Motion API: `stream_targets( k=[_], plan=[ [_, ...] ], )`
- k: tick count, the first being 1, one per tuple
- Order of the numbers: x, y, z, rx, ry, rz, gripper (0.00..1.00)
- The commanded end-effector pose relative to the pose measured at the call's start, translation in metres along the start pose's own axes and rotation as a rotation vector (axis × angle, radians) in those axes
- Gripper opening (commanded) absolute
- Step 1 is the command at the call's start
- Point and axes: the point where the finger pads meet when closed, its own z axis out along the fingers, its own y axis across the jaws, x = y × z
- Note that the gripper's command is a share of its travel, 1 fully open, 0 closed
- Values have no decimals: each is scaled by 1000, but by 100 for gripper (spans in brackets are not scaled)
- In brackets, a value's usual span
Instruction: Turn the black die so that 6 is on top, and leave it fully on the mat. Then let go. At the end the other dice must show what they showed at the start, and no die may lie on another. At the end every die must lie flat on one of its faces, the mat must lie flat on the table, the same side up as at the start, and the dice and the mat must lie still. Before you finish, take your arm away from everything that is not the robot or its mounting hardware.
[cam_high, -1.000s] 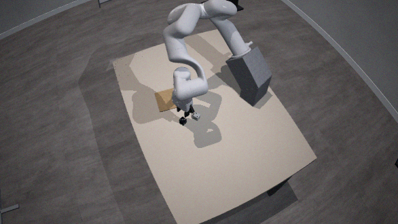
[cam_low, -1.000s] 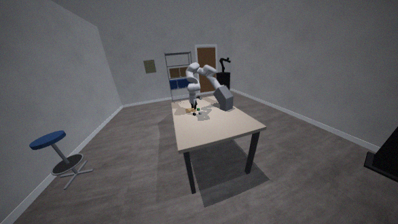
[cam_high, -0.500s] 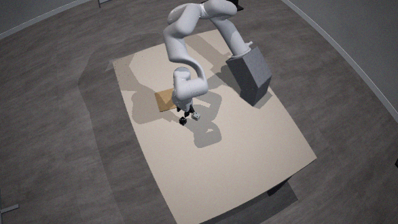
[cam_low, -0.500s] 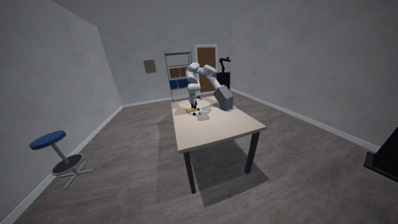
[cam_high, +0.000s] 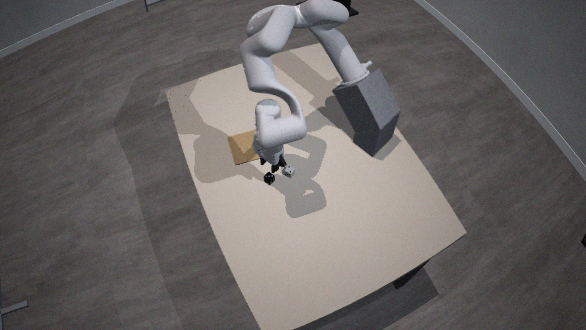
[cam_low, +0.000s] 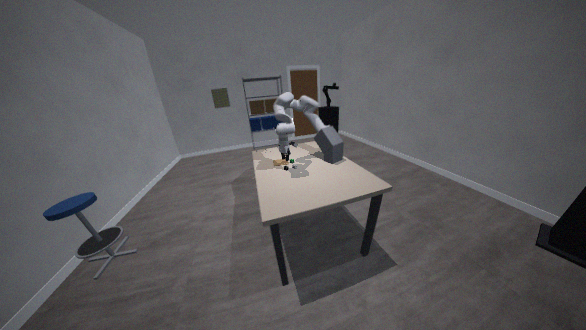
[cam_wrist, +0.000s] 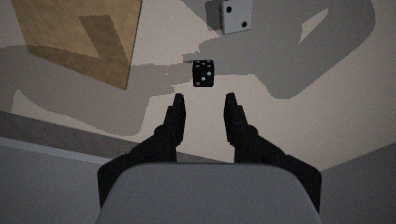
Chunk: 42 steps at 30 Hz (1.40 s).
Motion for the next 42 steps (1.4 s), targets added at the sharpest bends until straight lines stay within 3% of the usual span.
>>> stream_targets(
  k=[1,42],
  plan=[
    [-1,0,0,1,-3,1,47],
    [-3,-1,48,3,-4,3,47]
  ],
)
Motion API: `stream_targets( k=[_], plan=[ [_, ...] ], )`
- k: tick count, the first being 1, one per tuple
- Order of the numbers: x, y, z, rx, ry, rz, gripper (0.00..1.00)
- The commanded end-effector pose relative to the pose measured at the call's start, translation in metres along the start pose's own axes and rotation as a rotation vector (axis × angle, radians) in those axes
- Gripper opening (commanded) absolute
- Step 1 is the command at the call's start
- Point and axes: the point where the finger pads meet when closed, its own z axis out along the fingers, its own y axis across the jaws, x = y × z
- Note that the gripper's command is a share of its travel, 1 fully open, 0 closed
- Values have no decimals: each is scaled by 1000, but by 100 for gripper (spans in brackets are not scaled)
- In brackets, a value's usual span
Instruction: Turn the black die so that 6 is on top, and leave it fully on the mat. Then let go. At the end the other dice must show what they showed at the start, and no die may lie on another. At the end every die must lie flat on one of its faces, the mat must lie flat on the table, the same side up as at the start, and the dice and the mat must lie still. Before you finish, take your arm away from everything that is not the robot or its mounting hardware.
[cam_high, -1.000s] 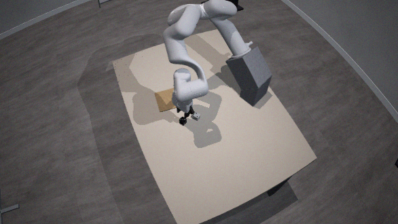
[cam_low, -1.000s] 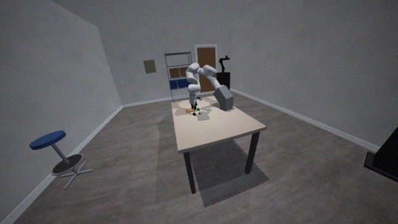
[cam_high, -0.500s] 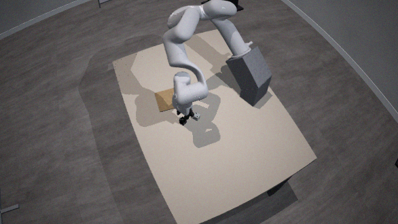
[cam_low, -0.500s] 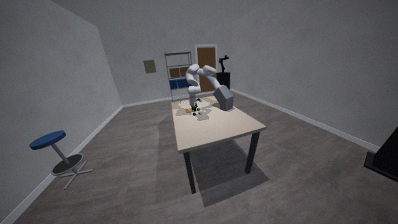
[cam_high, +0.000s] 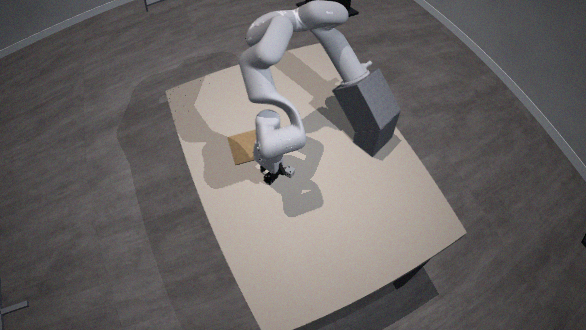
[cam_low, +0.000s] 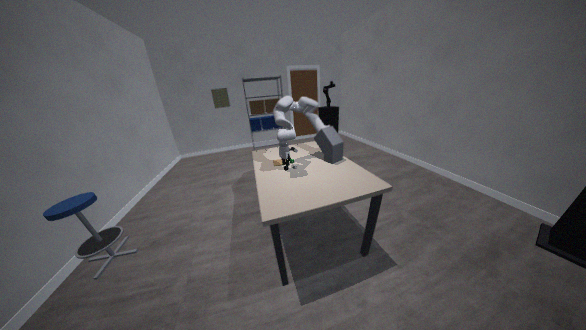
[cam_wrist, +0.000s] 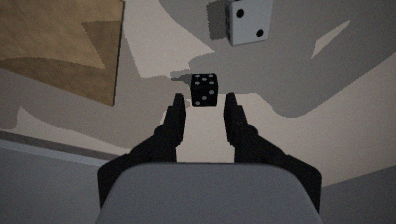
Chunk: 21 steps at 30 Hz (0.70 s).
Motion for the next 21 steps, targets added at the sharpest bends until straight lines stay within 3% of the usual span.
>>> stream_targets(
  k=[1,21],
  plan=[
    [-1,0,2,0,-3,1,47],
    [-1,0,5,0,-3,1,47]
  ],
)
